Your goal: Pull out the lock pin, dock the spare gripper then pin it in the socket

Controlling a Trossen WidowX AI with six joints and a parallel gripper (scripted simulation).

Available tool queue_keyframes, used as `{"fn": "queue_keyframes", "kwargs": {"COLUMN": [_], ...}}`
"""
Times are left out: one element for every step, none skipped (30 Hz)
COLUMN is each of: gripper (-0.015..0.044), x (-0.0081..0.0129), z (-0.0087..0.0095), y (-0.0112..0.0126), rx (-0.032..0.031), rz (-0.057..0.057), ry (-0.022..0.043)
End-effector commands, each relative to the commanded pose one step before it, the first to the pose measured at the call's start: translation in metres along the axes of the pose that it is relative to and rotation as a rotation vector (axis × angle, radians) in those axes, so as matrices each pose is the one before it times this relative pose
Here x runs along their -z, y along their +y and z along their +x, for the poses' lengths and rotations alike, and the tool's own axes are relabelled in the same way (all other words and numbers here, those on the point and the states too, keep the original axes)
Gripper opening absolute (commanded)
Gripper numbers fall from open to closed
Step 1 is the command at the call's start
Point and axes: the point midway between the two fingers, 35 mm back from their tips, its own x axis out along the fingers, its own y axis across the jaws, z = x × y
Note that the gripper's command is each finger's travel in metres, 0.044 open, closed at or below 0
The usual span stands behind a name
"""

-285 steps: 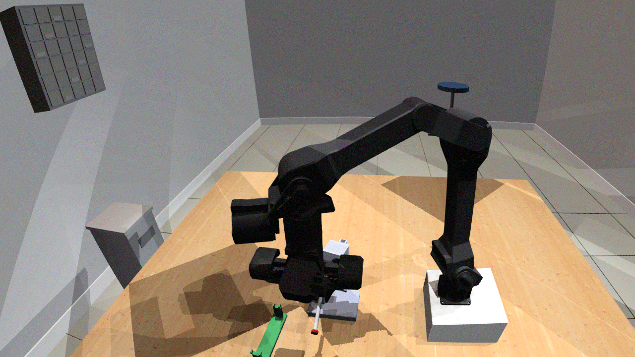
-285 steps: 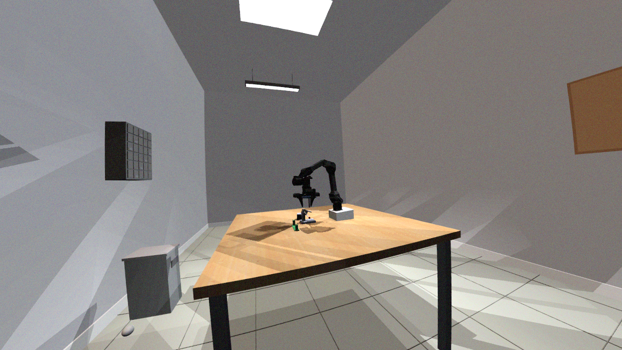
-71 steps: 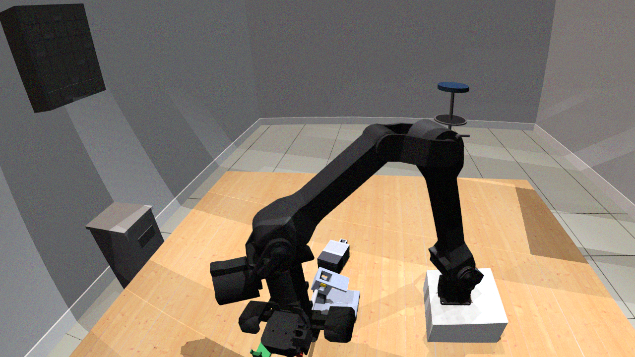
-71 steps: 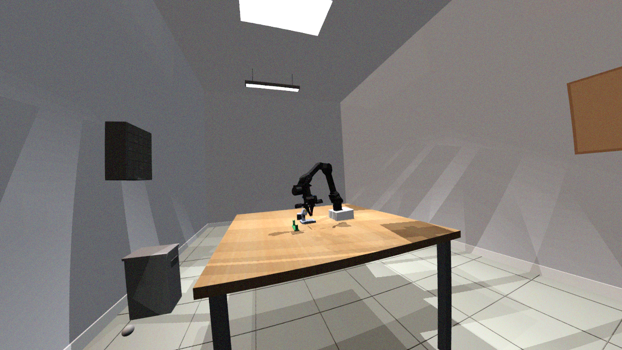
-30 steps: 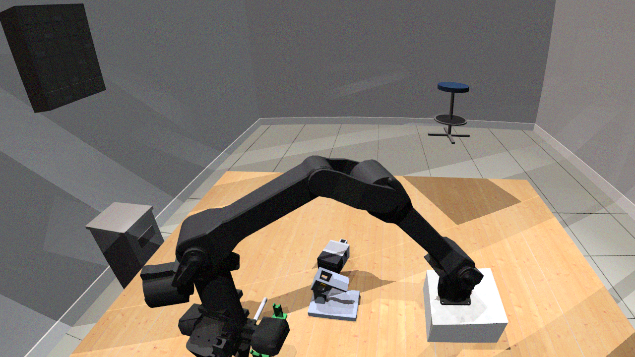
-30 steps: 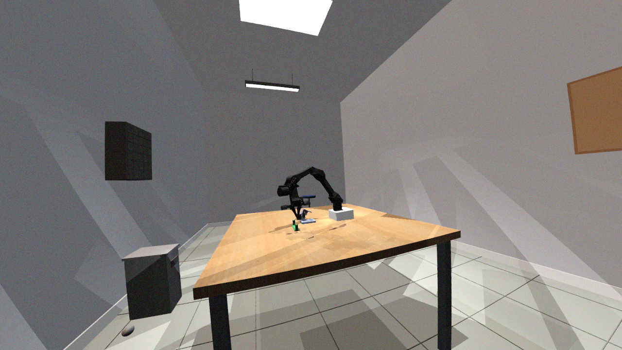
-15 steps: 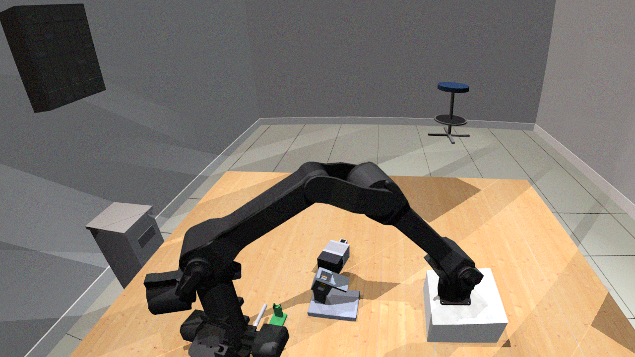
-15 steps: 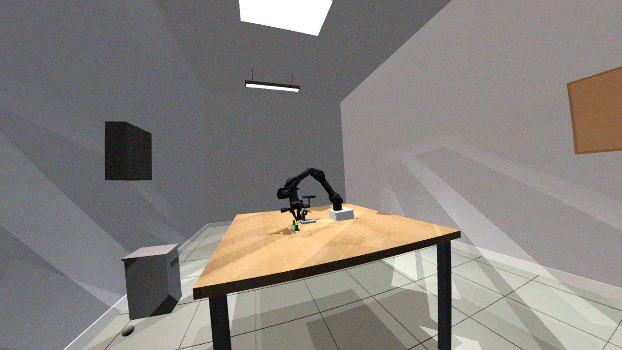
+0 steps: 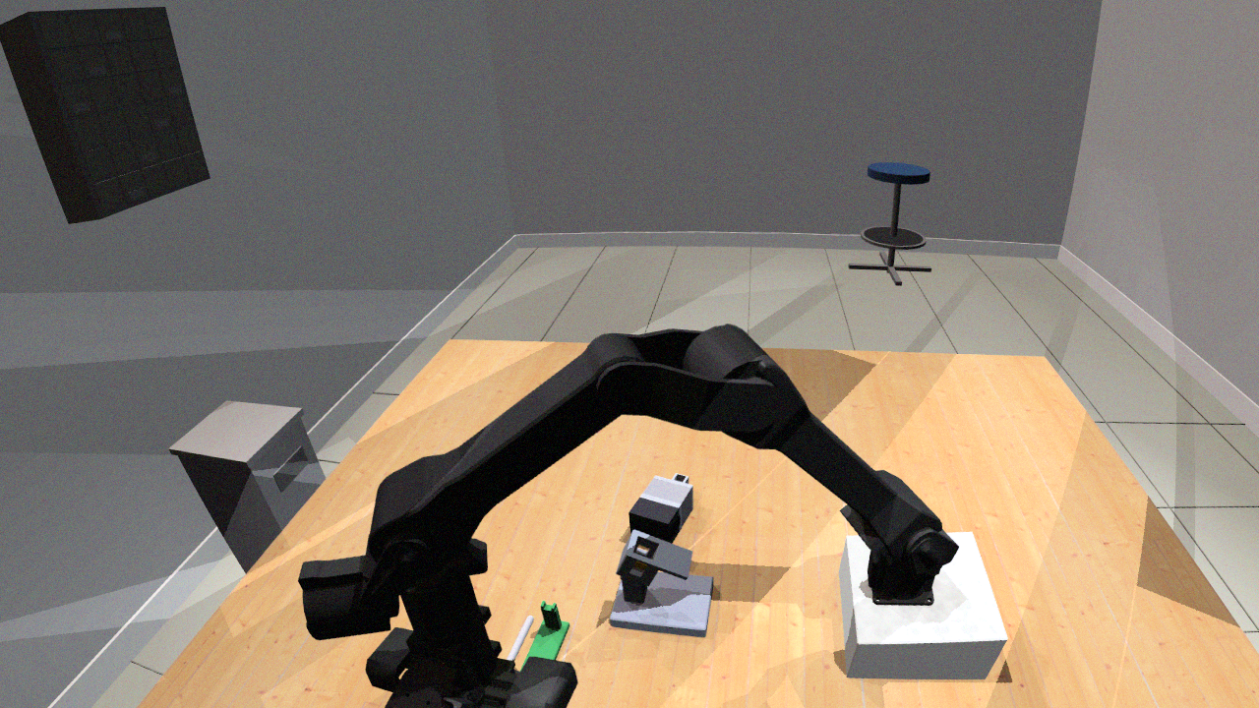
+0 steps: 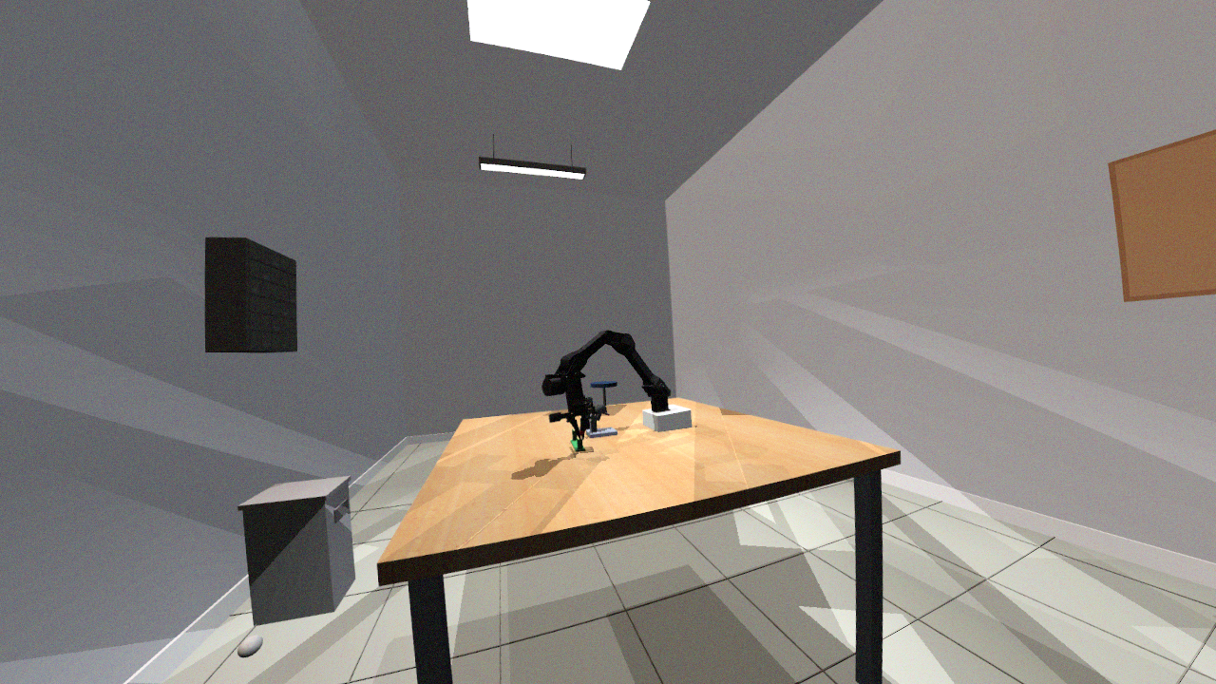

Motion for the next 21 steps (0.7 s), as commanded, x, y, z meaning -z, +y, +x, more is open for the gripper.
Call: {"fn": "queue_keyframes", "kwargs": {"gripper": [0.0,0.0,0.0,0.0,0.0,0.0,0.0,0.0,0.0,0.0,0.0,0.0,0.0,0.0,0.0,0.0,0.0,0.0,0.0,0.0,0.0], "x": [0.00201,0.00026,0.00027,0.00026,0.00027,0.00026,0.00027,0.00026,0.00027,0.00026,0.00027,0.00027,0.00021,0.00013,0.00004,0.0,0.0,0.0,0.0,0.0,0.0], "z": [0.00695,0.00145,0.00147,0.00144,0.00147,0.00144,0.00147,0.00144,0.00147,0.00144,0.00147,0.00142,0.0011,0.00066,0.00022,0.0,0.0,0.0,0.0,0.0,0.0], "y": [0.0008,-0.00013,-0.00012,-0.00012,-0.00012,-0.00012,-0.00012,-0.00012,-0.00012,-0.00012,-0.00011,-0.0001,-0.00008,-0.00004,-0.00001,0.0,0.0,0.0,0.0,0.0,0.0], "rx": [-0.00218,0.00058,0.00059,0.00058,0.00058,0.00057,0.00058,0.00057,0.00057,0.00056,0.00057,0.00055,0.00043,0.00026,0.00009,0.0,0.0,0.0,0.0,0.0,0.0], "rz": [-0.0002,-0.0002,-0.0002,-0.0002,-0.0002,-0.0002,-0.0002,-0.0001,-0.0002,-0.0001,-0.0001,-0.0001,-0.0001,-0.0001,0.0,0.0,0.0,0.0,0.0,0.0,0.0], "ry": [0.0012,-0.00031,-0.00031,-0.00031,-0.00031,-0.0003,-0.00031,-0.0003,-0.00031,-0.0003,-0.0003,-0.00029,-0.00023,-0.00014,-0.00005,0.0,0.0,0.0,0.0,0.0,0.0]}}
